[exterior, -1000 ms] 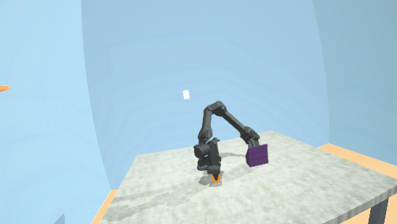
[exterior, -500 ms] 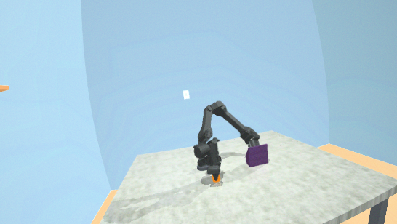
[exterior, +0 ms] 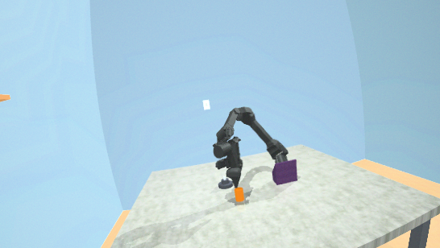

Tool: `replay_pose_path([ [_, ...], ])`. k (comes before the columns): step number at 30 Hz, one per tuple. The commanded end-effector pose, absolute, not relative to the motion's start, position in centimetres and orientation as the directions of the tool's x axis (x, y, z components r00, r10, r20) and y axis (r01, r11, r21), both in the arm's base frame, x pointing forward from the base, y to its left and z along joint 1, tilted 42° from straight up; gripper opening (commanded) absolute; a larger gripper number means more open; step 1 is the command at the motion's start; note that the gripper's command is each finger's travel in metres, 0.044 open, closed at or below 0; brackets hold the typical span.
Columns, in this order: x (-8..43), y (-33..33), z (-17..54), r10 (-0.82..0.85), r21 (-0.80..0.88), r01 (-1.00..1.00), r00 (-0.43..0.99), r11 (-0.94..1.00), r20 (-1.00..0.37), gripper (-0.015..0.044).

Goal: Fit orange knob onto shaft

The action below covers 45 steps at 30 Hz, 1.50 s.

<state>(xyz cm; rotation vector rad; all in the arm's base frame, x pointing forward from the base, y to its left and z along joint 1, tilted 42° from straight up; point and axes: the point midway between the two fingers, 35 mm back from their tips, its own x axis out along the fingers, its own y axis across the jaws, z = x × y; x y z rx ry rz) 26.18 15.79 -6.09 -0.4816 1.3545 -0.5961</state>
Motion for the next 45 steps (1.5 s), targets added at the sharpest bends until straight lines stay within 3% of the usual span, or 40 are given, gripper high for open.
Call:
replay_pose_path([
  [1,25.7,15.9,-5.5,-0.659,-0.649,0.118,0.086,0.752,-0.747,0.0440],
  [45,26.5,12.0,-10.0,-0.659,-0.649,0.119,0.087,0.751,-0.747,0.0440],
])
